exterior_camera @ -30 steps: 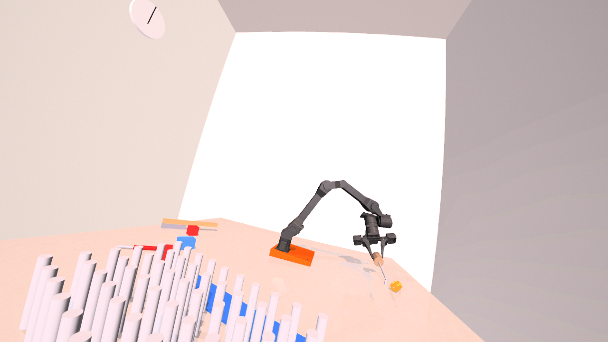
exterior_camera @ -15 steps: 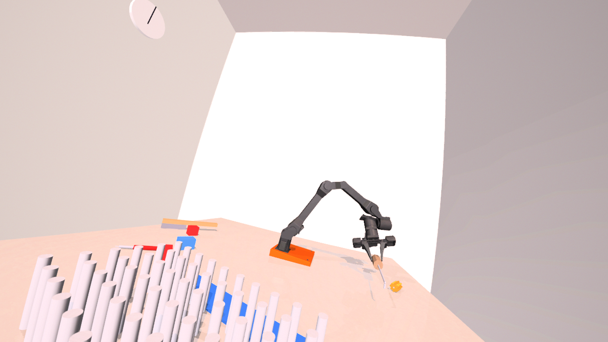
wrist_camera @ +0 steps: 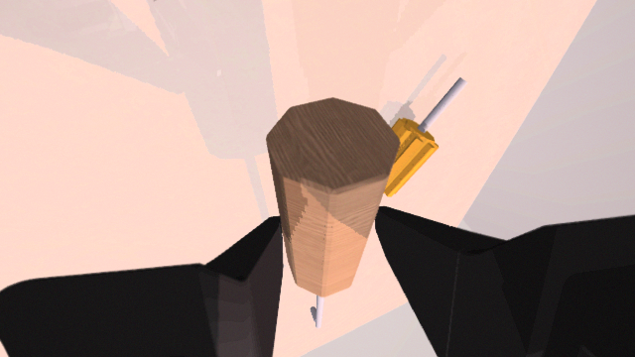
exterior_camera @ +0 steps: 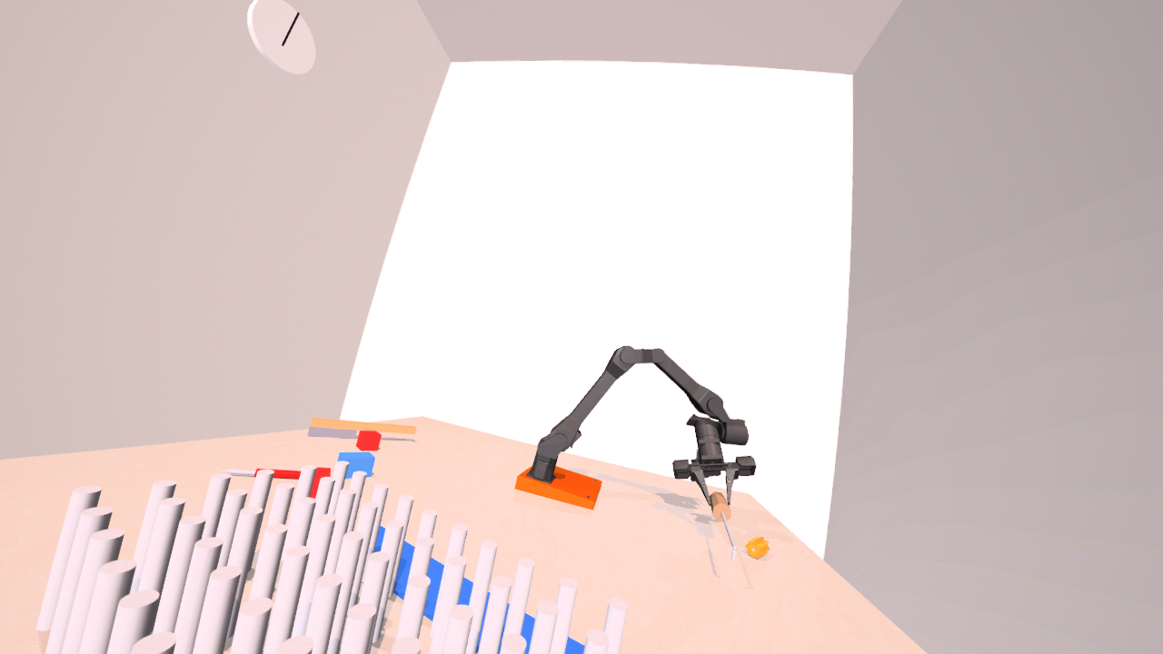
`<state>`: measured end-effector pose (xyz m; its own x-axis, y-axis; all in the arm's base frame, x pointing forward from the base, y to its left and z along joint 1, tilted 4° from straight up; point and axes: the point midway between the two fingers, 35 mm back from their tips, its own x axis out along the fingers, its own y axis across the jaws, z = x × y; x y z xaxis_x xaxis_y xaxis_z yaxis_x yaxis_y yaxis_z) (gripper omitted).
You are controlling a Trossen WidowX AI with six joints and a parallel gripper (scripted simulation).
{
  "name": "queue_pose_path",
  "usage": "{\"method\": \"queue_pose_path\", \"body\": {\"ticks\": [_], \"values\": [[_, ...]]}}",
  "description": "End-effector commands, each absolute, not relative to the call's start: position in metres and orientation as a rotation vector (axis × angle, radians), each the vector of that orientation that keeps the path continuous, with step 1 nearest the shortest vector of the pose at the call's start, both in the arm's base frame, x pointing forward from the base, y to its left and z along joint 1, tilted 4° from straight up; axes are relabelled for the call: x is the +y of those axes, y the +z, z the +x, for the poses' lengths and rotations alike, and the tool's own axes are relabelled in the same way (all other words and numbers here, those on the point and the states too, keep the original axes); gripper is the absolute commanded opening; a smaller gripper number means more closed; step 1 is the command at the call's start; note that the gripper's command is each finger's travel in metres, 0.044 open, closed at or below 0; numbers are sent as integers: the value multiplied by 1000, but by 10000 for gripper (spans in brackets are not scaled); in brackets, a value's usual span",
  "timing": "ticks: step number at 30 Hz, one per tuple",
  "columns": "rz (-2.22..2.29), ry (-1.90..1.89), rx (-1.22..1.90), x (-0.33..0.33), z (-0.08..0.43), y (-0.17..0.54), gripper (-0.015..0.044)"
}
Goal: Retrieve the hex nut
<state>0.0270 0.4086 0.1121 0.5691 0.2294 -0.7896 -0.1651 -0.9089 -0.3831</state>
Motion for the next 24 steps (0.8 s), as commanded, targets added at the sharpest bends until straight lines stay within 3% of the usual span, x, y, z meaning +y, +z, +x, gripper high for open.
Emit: {"method": "queue_pose_path", "body": {"ticks": [1,24], "values": [[-2396,1278,-46,408,28,107,0],[-2397,1278,-46,406,29,88,0]]}}
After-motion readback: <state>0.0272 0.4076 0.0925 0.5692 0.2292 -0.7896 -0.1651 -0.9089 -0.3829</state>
